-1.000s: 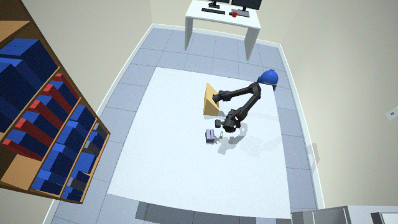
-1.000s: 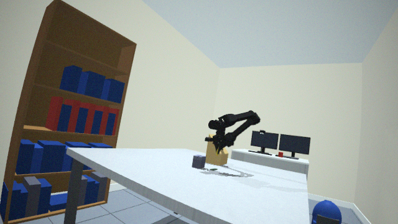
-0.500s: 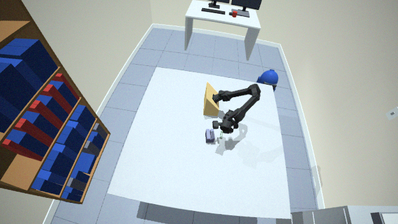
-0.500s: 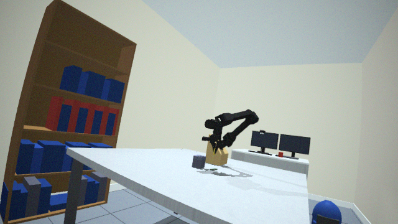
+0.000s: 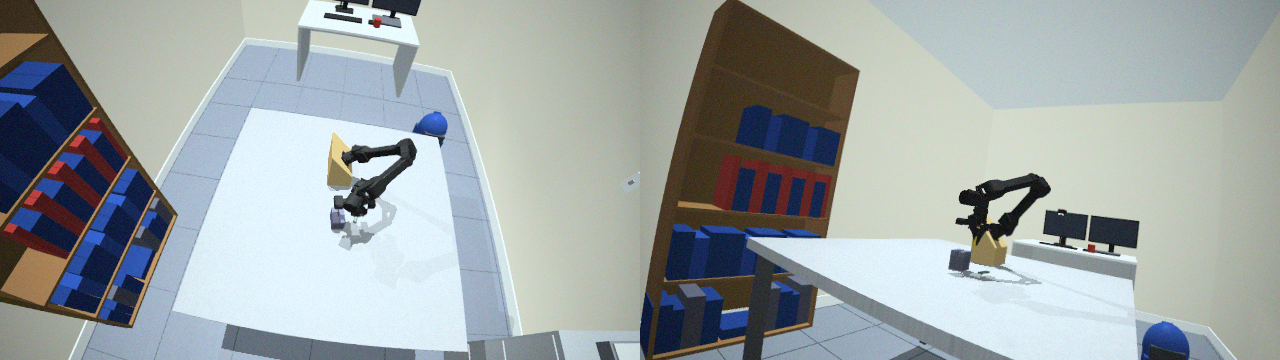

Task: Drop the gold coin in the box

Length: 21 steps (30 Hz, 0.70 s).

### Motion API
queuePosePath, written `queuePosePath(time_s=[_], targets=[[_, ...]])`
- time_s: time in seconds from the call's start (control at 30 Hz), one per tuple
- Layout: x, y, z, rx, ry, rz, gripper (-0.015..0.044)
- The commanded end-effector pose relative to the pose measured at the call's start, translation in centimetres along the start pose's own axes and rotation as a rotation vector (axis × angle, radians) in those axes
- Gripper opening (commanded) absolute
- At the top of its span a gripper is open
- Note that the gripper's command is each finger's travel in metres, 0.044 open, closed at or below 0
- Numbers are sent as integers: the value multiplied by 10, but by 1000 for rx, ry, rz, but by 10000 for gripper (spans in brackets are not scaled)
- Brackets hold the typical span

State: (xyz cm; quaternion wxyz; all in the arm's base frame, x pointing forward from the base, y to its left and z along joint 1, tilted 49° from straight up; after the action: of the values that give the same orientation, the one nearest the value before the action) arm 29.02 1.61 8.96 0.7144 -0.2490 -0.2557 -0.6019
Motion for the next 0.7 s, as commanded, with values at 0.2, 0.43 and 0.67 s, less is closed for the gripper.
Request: queuePosePath(time_s=[0.2,0.43,0.67], targets=[[-1,9,-27,5,-4,1,0],[-1,13,-45,6,-3,1,0],[-1,14,-51,4,0,0,0]])
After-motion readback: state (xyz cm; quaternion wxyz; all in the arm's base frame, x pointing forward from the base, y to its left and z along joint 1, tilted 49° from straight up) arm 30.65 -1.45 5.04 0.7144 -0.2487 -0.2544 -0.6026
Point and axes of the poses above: the point midway between the two fingers, 35 mm back from their tips, its own x axis back along the fingers, its own z axis across the jaws, y = z × x, the point moved 9 cm from there along x, back along the fingers, and after that the axes turned 11 degrees about -x, right-handed, at the moved point
